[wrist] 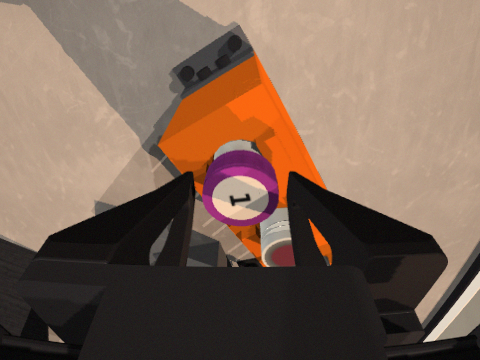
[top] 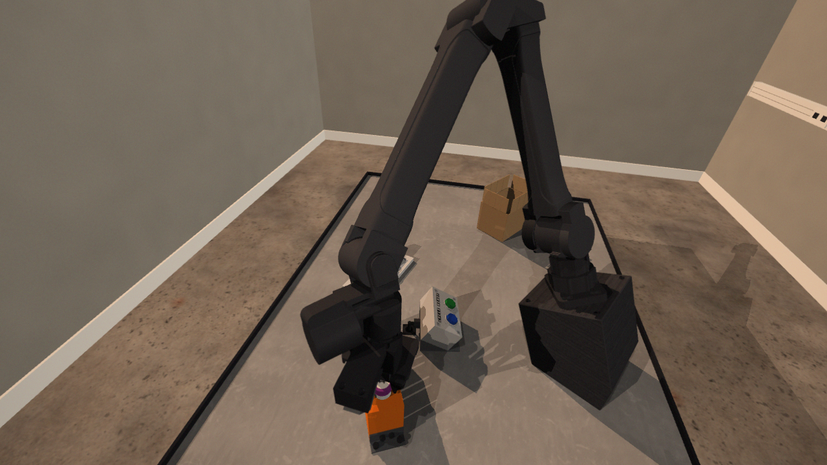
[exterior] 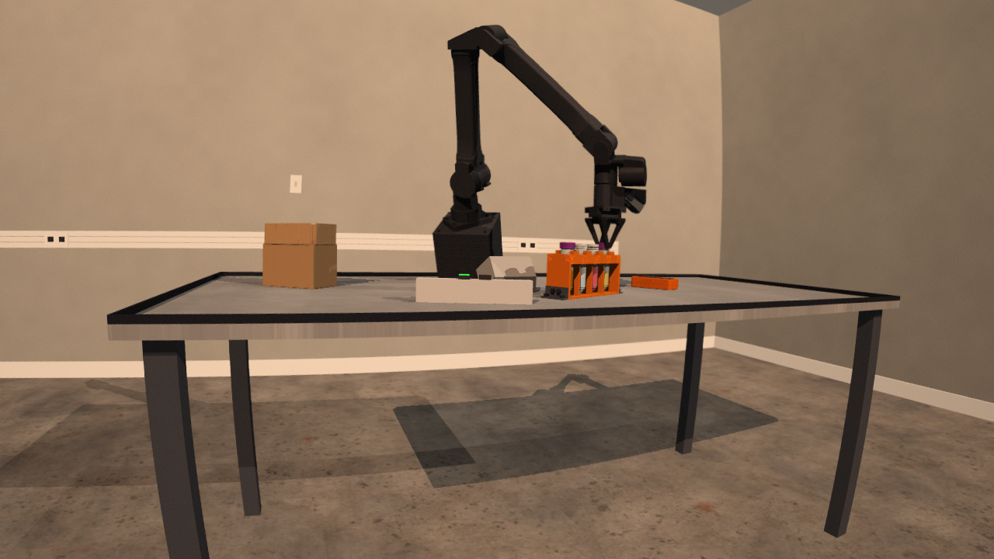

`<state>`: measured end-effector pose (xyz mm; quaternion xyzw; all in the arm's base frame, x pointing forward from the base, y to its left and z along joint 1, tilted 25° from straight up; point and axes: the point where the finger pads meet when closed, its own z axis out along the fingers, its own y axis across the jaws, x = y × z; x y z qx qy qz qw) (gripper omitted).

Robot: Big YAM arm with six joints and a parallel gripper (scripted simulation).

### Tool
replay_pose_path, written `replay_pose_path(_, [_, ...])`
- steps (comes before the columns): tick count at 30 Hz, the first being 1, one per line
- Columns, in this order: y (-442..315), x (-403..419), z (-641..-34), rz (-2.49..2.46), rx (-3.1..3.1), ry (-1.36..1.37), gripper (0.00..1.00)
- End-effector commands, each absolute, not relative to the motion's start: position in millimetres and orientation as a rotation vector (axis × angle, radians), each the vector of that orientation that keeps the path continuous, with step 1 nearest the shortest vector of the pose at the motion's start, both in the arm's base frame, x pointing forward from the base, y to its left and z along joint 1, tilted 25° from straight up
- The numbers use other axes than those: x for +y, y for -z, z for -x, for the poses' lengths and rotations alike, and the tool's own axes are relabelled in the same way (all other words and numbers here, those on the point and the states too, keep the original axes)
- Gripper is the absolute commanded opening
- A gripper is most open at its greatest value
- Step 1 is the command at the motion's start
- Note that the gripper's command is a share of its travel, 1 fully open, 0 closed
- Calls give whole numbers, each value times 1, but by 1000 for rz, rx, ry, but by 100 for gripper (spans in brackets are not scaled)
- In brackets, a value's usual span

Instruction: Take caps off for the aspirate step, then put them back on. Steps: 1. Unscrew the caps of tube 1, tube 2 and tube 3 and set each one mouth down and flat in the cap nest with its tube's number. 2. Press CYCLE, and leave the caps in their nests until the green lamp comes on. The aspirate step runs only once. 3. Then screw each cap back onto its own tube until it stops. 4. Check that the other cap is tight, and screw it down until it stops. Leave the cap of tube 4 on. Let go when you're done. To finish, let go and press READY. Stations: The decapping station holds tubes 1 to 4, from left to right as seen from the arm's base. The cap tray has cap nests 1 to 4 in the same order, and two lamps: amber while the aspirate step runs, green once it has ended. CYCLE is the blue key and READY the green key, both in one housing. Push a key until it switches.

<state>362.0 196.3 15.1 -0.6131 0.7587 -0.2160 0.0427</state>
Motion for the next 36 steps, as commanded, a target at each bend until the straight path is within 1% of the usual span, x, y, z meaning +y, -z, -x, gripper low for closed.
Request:
replay_pose_path(1, [-22,209,-368,2154,2103,670,49])
replay_pose_path(8, [-22,209,-368,2473,1817,688,49])
replay_pose_path(10, [-22,209,-368,2473,1817,688,49])
replay_pose_path(23, [-22,209,-368,2965,1162,688,49])
replay_pose_path(31, [-22,204,-369,2963,1166,696,49])
replay_pose_path(32, [-22,204,-369,2963,1166,696,0])
replay_pose_path(36, [-22,204,-369,2963,1166,696,0])
